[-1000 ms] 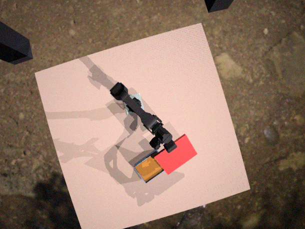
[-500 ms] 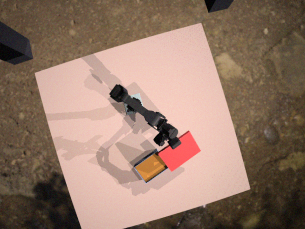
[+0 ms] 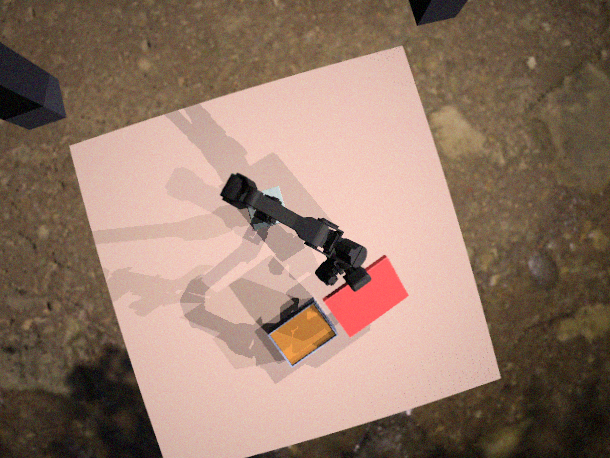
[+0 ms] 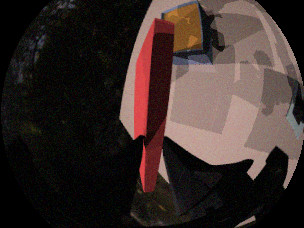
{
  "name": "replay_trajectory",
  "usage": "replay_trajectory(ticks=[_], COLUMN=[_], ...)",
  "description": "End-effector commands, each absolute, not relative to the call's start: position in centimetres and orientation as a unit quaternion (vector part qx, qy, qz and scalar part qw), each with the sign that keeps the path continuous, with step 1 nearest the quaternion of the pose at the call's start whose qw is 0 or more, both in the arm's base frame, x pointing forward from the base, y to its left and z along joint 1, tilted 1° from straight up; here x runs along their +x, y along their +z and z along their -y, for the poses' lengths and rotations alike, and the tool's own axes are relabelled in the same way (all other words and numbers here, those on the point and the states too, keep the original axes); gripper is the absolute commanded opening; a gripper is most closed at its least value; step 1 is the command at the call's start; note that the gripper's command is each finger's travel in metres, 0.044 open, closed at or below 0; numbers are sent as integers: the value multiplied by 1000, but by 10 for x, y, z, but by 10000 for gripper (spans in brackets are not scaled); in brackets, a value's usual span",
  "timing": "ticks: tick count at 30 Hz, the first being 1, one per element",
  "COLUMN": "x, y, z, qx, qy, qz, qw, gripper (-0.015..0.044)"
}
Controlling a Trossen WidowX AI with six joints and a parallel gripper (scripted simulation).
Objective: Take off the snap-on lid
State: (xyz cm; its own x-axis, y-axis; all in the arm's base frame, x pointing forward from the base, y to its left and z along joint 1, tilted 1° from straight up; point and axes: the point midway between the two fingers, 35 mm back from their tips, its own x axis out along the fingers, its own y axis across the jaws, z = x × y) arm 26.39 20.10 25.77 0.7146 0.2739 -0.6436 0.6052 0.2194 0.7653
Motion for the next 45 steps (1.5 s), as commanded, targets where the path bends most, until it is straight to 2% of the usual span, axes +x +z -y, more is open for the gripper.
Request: replay_trajectory(ticks=[1,36,45], x=[263,234,234], y=[262,264,257], z=[-207,-271,-270], qx=[619,620,620], qy=[-117,-117,-117], qz=[-353,-355,-354], qw=[692,690,690], gripper=[0,0,0])
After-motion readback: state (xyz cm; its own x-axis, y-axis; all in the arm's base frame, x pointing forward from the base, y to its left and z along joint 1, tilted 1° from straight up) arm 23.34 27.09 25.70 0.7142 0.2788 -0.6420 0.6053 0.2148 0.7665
